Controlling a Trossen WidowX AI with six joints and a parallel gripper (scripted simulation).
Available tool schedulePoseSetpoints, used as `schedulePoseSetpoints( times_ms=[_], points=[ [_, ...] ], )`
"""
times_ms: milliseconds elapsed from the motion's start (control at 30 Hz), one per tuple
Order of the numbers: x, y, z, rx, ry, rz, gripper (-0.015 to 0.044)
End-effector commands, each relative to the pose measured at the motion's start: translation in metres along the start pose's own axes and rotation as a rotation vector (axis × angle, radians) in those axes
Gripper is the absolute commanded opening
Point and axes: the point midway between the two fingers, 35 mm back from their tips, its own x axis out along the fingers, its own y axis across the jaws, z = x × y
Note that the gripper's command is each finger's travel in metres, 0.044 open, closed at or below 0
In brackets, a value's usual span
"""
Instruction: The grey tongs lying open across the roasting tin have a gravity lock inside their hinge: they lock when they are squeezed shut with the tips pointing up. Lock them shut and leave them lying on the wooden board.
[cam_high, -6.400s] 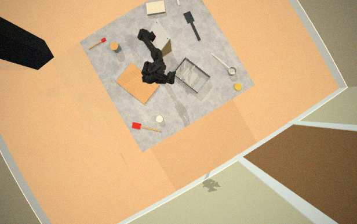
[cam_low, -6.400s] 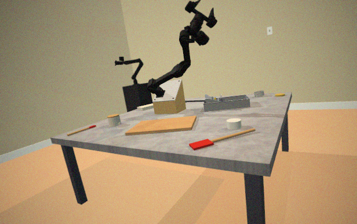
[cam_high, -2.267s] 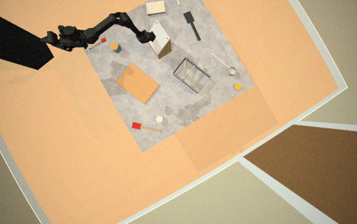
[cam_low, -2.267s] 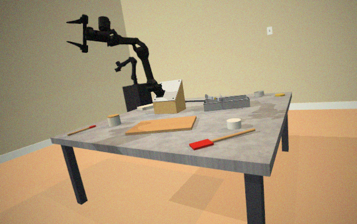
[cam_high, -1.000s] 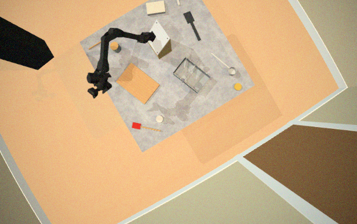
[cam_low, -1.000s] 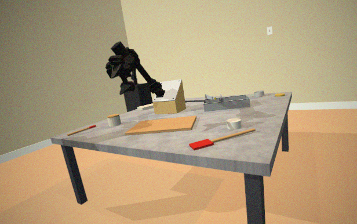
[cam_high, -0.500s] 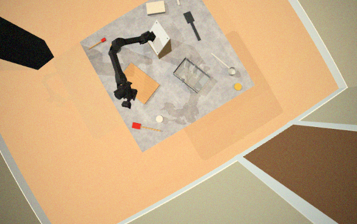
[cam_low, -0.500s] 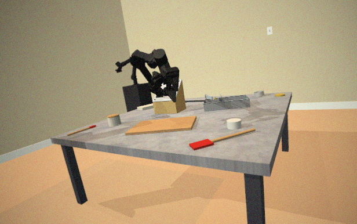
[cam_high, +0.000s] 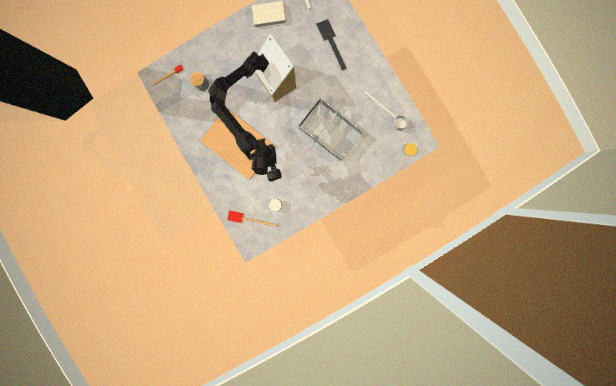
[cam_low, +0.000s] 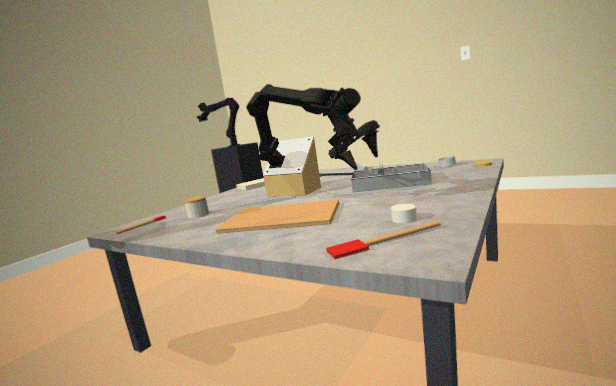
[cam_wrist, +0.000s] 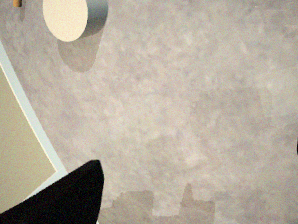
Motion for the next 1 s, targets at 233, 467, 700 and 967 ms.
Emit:
schedulePoseSetpoints(
  times_ms=[233, 467, 700, 967],
  points=[
    [0.007, -0.052, -0.161, -0.357, 0.124, -0.227, 0.0440],
    [-0.012, -0.120, -0.262, -0.681, 0.134, -0.386, 0.0440],
    [-0.025, -0.158, -0.299, -0.848, 0.104, -0.454, 0.0440],
    [-0.027, -0.163, -0.308, -0.848, 0.105, -0.453, 0.0440]
  ],
)
